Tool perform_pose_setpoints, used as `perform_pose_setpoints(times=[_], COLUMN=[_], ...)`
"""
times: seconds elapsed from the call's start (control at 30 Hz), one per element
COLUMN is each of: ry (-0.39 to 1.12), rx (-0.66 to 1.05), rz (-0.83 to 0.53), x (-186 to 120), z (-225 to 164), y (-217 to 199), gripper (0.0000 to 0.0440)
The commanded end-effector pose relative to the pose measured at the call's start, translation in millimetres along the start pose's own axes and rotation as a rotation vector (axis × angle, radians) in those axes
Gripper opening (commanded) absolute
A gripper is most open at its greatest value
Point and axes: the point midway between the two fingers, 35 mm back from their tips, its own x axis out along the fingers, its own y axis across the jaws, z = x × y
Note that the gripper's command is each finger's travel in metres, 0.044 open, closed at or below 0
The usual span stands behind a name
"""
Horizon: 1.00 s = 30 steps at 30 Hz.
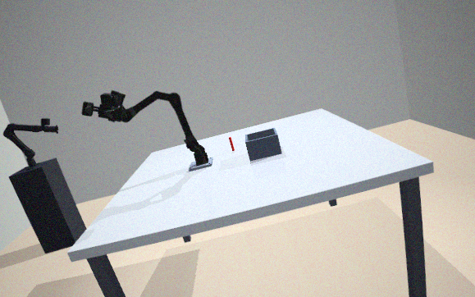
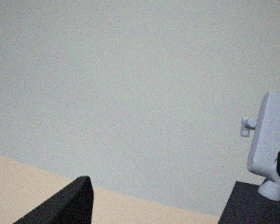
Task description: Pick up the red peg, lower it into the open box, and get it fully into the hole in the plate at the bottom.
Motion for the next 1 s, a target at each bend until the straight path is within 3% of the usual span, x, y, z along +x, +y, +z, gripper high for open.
perform_pose_setpoints(times=[0.0,0.03,0.53,0.97], ry=[-0.008,-0.016,-0.079,0.009], rx=[0.000,0.010,0.380,0.606], rz=[0.007,0.017,0.198,0.387], x=[5,11,132,177], z=[2,4,50,94], y=[3,7,125,262], gripper=[0.0425,0.0440,0.0440,0.0440])
